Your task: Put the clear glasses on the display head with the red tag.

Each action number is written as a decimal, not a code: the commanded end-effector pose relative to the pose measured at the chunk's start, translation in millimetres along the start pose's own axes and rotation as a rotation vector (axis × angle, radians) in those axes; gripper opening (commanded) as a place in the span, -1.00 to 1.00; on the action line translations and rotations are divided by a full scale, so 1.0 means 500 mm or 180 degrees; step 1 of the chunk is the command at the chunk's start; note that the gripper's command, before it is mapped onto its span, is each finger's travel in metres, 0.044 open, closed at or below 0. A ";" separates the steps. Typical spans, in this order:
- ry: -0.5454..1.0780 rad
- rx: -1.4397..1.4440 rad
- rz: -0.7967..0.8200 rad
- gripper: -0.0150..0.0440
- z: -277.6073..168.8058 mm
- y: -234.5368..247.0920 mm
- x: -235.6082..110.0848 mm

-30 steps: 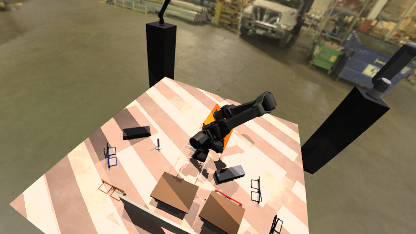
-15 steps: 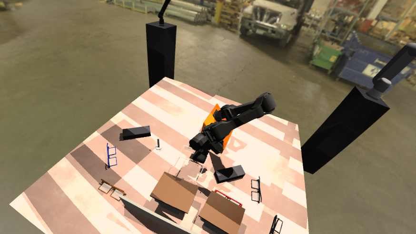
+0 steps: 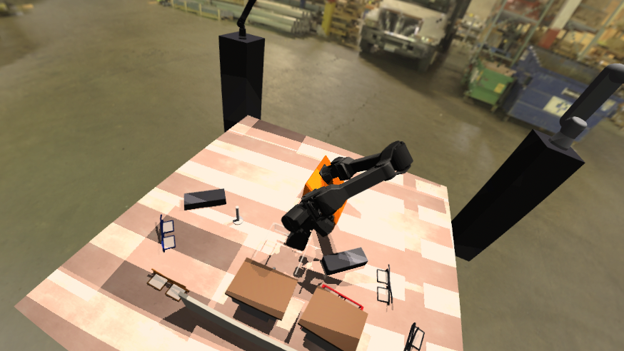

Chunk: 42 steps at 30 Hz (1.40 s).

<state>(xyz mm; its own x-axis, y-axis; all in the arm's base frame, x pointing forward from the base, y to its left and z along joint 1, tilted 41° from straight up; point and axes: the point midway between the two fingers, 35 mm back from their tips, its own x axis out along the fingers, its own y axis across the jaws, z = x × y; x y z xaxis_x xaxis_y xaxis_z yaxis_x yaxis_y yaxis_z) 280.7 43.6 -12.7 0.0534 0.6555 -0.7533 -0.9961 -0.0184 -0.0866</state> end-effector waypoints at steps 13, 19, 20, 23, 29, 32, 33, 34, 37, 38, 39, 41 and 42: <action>-0.0020 0.0028 0.0040 -0.49 0.000 -0.045 0.002; -0.0020 0.0027 0.0038 -0.49 0.000 -0.062 0.002; -0.0020 0.0027 0.0036 -0.49 0.000 -0.065 0.002; -0.0020 0.0026 0.0032 -0.49 0.000 -0.074 0.002; -0.0020 0.0025 0.0029 -0.49 0.000 -0.091 0.002; -0.0021 0.0024 0.0028 -0.49 0.000 -0.100 0.002; -0.0021 0.0024 0.0028 -0.49 0.000 -0.103 0.002; -0.0021 0.0024 0.0027 -0.49 0.001 -0.106 0.002; -0.0021 0.0023 0.0027 -0.49 0.001 -0.114 0.003; -0.0021 0.0023 0.0026 -0.49 0.001 -0.117 0.003; -0.0021 0.0023 0.0026 -0.49 0.001 -0.120 0.003; -0.0021 0.0022 0.0026 -0.49 0.001 -0.126 0.003; -0.0021 0.0022 0.0025 -0.49 0.001 -0.129 0.003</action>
<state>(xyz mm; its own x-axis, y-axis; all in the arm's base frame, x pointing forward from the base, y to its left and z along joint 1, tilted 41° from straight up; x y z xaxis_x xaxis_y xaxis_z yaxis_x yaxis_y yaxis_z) 341.1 45.1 -7.3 0.0489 0.6550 -0.7540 -0.9961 -0.0236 -0.0850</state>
